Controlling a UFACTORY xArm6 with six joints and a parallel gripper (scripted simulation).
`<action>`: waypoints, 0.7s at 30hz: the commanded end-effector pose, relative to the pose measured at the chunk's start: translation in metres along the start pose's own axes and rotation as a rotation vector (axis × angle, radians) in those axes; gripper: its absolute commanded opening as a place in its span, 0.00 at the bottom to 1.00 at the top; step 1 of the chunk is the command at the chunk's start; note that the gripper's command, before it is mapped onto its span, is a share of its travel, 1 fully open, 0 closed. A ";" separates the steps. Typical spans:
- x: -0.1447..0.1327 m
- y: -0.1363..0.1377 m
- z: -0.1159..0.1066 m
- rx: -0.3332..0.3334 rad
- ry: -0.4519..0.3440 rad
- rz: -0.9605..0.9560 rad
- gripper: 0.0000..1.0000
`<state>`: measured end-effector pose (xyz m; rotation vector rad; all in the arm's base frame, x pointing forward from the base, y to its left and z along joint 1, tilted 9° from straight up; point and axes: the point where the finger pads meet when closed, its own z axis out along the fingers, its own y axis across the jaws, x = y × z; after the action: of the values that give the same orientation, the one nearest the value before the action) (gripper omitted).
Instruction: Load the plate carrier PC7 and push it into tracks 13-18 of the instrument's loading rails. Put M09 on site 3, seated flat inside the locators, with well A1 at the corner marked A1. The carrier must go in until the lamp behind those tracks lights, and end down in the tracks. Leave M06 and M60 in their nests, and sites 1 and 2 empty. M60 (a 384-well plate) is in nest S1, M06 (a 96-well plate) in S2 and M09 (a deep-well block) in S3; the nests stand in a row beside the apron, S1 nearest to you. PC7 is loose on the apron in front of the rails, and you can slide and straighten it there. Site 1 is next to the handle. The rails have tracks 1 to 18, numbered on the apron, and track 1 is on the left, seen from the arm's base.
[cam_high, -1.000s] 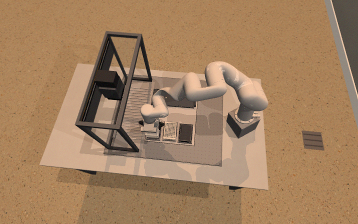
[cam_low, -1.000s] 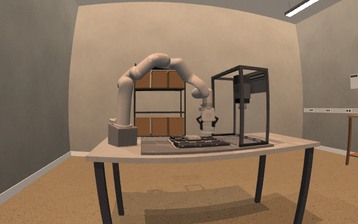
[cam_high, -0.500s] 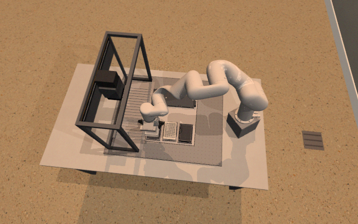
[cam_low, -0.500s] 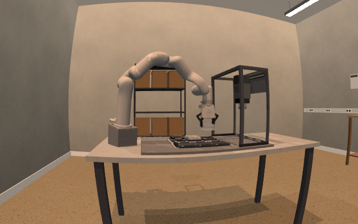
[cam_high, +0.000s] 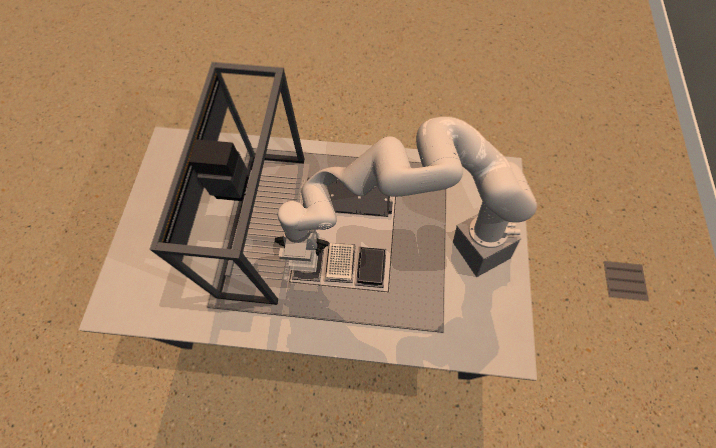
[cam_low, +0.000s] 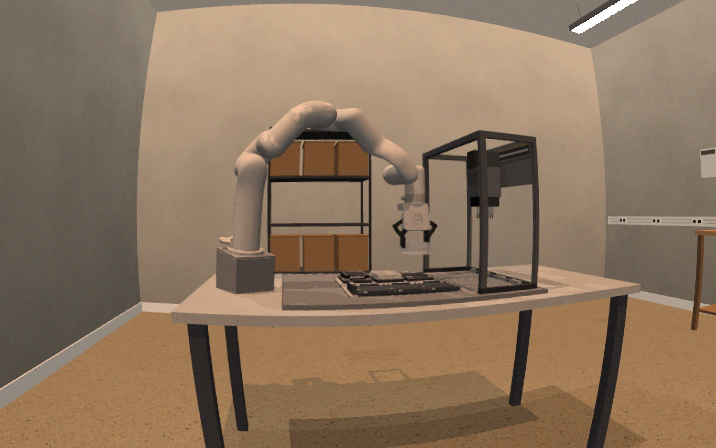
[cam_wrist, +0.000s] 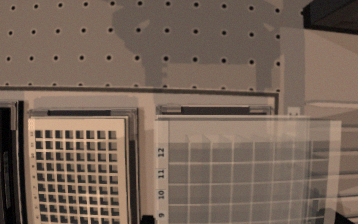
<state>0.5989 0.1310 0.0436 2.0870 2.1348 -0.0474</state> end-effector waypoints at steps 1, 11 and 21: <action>0.000 0.002 -0.010 -0.005 0.001 0.000 0.00; 0.000 0.002 -0.023 -0.005 0.001 0.000 0.00; 0.000 0.002 -0.038 -0.005 0.001 0.000 0.00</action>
<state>0.5960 0.1351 0.0748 2.0871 2.1348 -0.0475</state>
